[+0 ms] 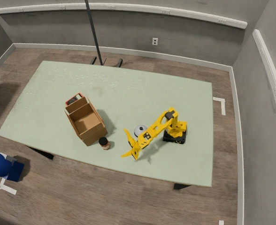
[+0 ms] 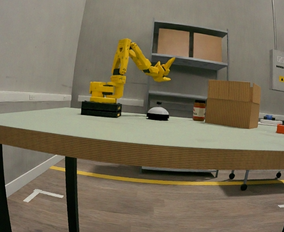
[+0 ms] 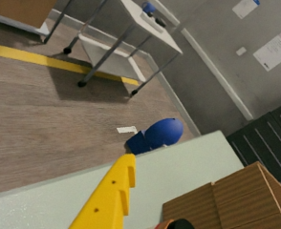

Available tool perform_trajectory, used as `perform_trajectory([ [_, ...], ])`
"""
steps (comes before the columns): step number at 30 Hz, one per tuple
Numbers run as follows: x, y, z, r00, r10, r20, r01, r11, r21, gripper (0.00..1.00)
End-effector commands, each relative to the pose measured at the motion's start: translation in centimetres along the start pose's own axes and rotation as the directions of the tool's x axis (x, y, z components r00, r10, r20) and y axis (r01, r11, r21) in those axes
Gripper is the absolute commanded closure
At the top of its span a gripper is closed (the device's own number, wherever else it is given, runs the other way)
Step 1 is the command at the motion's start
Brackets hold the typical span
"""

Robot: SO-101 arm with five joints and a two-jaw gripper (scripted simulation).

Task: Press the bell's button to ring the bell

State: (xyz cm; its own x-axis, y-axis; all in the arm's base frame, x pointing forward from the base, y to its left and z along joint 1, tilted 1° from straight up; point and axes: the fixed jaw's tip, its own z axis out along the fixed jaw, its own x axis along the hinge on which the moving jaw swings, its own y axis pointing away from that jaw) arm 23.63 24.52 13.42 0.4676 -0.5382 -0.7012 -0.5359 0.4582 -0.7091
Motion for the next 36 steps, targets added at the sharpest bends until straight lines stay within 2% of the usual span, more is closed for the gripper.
perform_trajectory([
  [1,-0.12,-0.12,-0.04,1.0,0.001,0.004,-0.001,1.0,0.003,0.0],
  [17,-0.12,-0.12,-0.04,1.0,0.001,0.004,-0.001,1.0,0.003,0.0],
  [18,-0.12,-0.12,-0.04,1.0,0.001,0.004,-0.001,1.0,0.003,1.0],
  [36,0.57,-0.15,-0.02,0.999,-0.017,-0.033,0.017,1.0,-0.013,1.0],
])
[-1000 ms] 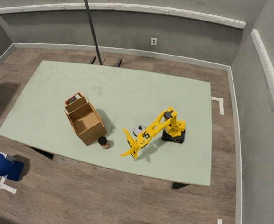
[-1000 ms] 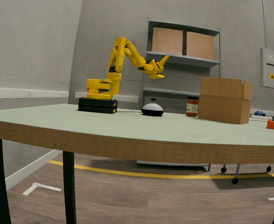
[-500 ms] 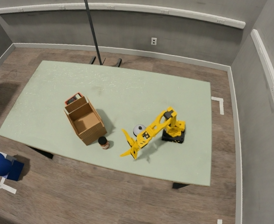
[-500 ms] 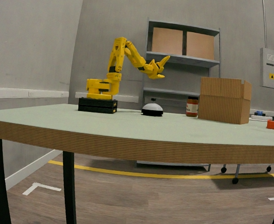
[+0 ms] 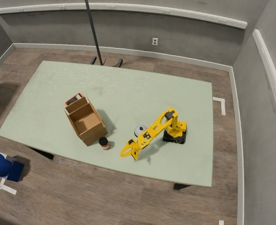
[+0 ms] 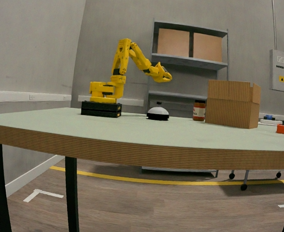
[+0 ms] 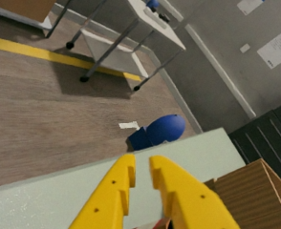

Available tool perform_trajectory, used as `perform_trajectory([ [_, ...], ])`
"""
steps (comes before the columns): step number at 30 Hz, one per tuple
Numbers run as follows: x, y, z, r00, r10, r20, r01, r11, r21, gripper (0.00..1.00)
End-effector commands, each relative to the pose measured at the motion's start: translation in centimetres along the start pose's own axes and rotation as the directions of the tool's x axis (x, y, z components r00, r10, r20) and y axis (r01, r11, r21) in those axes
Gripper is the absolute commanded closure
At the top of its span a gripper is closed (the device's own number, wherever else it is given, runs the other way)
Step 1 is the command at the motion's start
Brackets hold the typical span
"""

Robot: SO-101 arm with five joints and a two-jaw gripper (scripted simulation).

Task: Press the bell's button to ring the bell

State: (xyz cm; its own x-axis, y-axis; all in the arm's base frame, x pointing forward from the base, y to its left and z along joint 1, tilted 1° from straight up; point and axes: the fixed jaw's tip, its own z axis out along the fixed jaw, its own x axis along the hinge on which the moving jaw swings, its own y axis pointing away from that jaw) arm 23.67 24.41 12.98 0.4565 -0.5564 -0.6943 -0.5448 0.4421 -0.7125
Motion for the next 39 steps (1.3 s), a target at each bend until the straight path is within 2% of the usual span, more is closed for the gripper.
perform_trajectory([
  [1,0.3,-0.4,0.0,1.0,-0.013,-0.018,0.013,1.0,0.001,1.0],
  [13,2.6,-0.5,-0.1,0.988,-0.072,-0.135,0.064,0.996,-0.064,1.0],
  [15,2.6,-0.5,-0.1,0.988,-0.072,-0.135,0.064,0.996,-0.064,1.0],
  [18,3.4,-0.5,-0.3,0.98,-0.094,-0.175,0.079,0.993,-0.09,1.0],
  [30,7.3,-0.7,-1.7,0.914,-0.202,-0.351,0.119,0.962,-0.245,1.0],
  [32,7.3,-0.7,-1.7,0.914,-0.202,-0.351,0.119,0.962,-0.245,1.0],
  [39,9.6,-0.8,-3.3,0.853,-0.275,-0.444,0.11,0.925,-0.363,1.0],
])
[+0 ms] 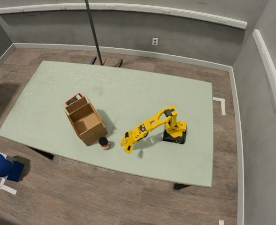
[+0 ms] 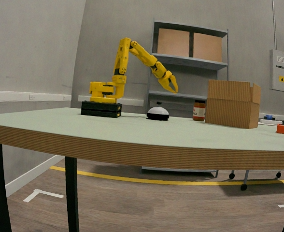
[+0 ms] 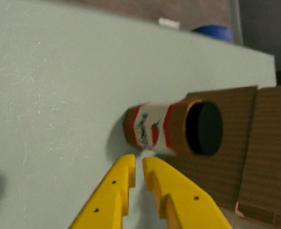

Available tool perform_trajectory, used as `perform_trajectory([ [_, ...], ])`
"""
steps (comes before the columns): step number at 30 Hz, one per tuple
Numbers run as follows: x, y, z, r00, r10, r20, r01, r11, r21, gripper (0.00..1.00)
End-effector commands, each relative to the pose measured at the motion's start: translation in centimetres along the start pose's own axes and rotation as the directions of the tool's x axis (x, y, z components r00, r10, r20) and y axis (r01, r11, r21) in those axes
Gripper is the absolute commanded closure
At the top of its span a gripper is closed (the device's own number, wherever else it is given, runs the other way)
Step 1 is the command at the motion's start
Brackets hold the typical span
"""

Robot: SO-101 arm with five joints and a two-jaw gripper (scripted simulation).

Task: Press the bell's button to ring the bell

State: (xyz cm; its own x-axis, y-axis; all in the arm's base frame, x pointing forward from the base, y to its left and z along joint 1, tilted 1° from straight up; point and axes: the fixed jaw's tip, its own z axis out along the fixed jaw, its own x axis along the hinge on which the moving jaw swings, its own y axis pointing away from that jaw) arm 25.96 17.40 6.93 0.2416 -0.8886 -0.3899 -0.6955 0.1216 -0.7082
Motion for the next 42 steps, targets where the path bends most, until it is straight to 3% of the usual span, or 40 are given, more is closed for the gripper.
perform_trajectory([
  [1,1.2,-0.4,-0.5,0.998,-0.027,-0.058,0.024,0.999,-0.046,1.0],
  [8,3.9,0.5,-1.5,0.984,-0.079,-0.162,0.049,0.982,-0.184,1.0],
  [10,3.9,0.5,-1.5,0.984,-0.079,-0.162,0.049,0.982,-0.184,1.0],
  [21,7.4,2.1,-4.0,0.95,-0.16,-0.267,0.039,0.914,-0.405,1.0],
  [25,8.3,2.6,-5.1,0.94,-0.184,-0.288,0.026,0.879,-0.476,1.0],
  [27,8.3,2.6,-5.1,0.94,-0.184,-0.288,0.026,0.879,-0.476,1.0],
  [42,10.3,4.1,-8.8,0.92,-0.239,-0.31,-0.031,0.745,-0.666,1.0],
])
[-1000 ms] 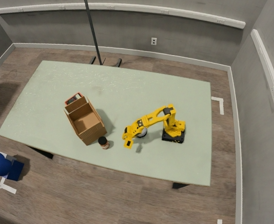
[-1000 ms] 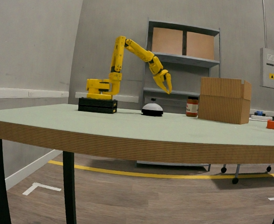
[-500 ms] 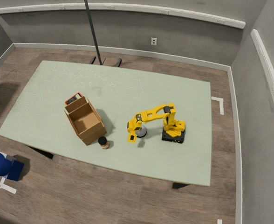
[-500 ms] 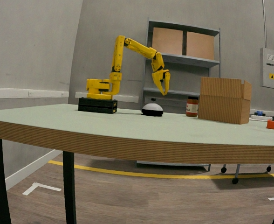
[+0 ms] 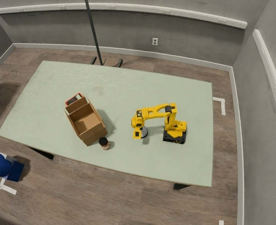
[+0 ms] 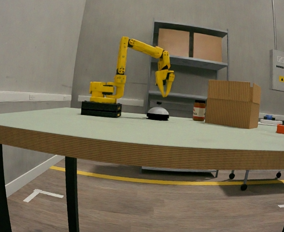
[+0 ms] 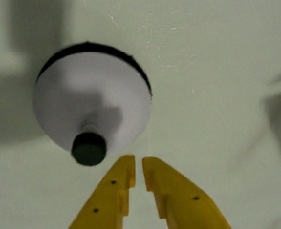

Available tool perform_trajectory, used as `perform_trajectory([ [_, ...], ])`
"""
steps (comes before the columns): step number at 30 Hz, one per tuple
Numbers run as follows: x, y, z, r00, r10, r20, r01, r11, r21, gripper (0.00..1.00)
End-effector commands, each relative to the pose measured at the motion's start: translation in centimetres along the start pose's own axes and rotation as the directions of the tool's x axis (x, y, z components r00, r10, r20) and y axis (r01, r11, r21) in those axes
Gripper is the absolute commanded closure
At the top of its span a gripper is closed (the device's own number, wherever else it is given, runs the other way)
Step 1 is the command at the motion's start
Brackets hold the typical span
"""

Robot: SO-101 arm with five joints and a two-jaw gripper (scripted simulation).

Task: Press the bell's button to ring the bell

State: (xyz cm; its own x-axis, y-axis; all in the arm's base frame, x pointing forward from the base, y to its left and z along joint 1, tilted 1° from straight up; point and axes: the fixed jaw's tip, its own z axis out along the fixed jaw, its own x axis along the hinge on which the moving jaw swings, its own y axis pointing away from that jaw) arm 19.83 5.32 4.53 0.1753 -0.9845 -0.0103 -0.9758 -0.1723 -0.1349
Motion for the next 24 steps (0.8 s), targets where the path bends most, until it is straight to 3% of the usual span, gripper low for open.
perform_trajectory([
  [1,0.4,0.1,-0.7,1.0,-0.004,-0.002,0.004,1.0,-0.011,1.0],
  [13,1.2,1.5,-1.2,1.0,-0.016,-0.008,0.015,0.995,-0.101,1.0],
  [24,1.4,1.9,-1.4,1.0,-0.019,-0.008,0.018,0.992,-0.126,1.0],
])
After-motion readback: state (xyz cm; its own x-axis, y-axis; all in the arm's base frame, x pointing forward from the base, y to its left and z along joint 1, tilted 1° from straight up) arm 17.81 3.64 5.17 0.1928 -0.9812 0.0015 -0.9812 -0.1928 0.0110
